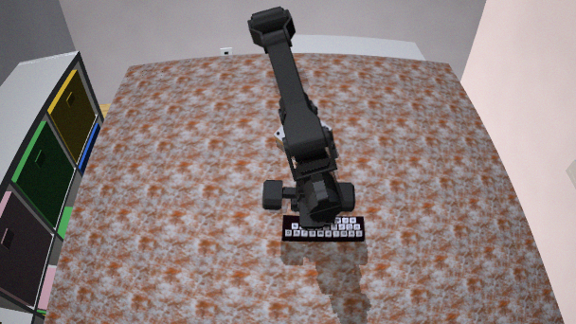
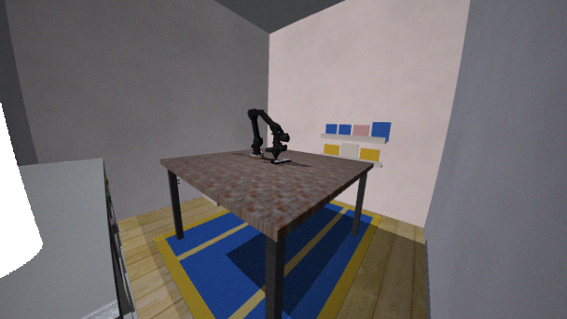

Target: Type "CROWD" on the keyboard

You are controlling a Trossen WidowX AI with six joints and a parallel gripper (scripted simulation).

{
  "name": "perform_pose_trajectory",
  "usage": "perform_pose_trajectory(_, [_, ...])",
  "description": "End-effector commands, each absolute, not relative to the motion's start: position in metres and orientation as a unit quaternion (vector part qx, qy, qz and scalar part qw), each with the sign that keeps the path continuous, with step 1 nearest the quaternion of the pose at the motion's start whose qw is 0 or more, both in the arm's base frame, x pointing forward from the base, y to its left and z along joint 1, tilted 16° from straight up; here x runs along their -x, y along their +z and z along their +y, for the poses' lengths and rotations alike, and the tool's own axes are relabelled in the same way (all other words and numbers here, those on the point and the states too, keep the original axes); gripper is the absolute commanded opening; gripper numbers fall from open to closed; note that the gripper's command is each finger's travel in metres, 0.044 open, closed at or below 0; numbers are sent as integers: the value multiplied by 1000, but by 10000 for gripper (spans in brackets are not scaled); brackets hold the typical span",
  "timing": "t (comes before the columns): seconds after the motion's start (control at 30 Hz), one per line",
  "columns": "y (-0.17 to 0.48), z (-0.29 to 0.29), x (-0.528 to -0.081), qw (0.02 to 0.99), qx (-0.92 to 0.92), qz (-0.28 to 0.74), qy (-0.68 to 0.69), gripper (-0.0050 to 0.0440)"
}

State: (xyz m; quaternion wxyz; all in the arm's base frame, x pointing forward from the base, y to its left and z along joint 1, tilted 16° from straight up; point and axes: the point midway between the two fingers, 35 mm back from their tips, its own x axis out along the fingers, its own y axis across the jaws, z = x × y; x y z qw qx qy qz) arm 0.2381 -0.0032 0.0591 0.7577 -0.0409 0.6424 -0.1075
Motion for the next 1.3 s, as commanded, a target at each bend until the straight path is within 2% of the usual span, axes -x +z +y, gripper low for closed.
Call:
perform_pose_trajectory(0.0, [85, 3, -238, 767, 39, 632, -106, 0])
perform_pose_trajectory(1.27, [61, 15, -244, 767, 39, 632, -106, 0])
